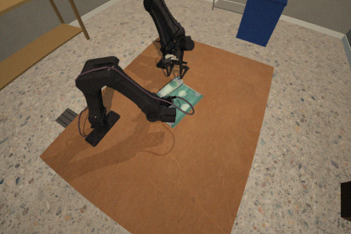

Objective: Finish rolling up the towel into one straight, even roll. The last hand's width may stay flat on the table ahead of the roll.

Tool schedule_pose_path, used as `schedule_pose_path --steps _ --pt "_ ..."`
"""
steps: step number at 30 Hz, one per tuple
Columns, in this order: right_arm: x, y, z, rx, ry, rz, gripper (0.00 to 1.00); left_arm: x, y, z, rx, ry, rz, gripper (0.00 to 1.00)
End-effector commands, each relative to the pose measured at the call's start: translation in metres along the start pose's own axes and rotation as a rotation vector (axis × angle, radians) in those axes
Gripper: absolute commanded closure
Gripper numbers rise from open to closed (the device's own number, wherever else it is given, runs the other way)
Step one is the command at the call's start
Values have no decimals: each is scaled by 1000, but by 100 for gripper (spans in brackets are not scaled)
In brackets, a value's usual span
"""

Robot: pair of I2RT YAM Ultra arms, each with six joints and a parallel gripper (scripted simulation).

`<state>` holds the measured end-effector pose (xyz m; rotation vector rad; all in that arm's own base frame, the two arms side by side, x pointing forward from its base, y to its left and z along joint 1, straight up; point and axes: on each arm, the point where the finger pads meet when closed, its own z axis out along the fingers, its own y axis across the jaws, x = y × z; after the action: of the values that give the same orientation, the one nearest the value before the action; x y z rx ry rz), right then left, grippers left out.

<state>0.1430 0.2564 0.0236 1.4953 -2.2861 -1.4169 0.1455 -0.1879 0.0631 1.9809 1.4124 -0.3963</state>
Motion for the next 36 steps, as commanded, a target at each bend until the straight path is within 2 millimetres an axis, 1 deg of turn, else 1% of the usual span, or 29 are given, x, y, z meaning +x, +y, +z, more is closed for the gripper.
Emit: schedule_pose_path --steps 1,6,9,14,16,18,29,33,36 --pt "-9 -3 -4 -2 -23 -23 77 1 -2 8 -4 -21 -1 2" --pt "-9 -3 -4 -2 -23 -23 77 13 -13 24 -8 -19 -5 2" --pt "-9 -3 -4 -2 -23 -23 77 16 -16 28 -9 -18 -7 2" --pt "-9 -3 -4 -2 -23 -23 77 13 -10 34 -9 -18 -7 2" --pt "-9 -3 -4 -2 -23 -23 77 13 -10 34 -9 -18 -7 11" --pt "-9 -3 -4 -2 -23 -23 77 13 -10 34 -9 -18 -7 11" --pt "-9 -3 -4 -2 -23 -23 77 13 -10 35 -9 -18 -7 57" --pt "-9 -3 -4 -2 -23 -23 77 13 -10 35 -9 -18 -7 62" --pt "-9 -3 -4 -2 -23 -23 77 13 -10 35 -9 -18 -7 63"
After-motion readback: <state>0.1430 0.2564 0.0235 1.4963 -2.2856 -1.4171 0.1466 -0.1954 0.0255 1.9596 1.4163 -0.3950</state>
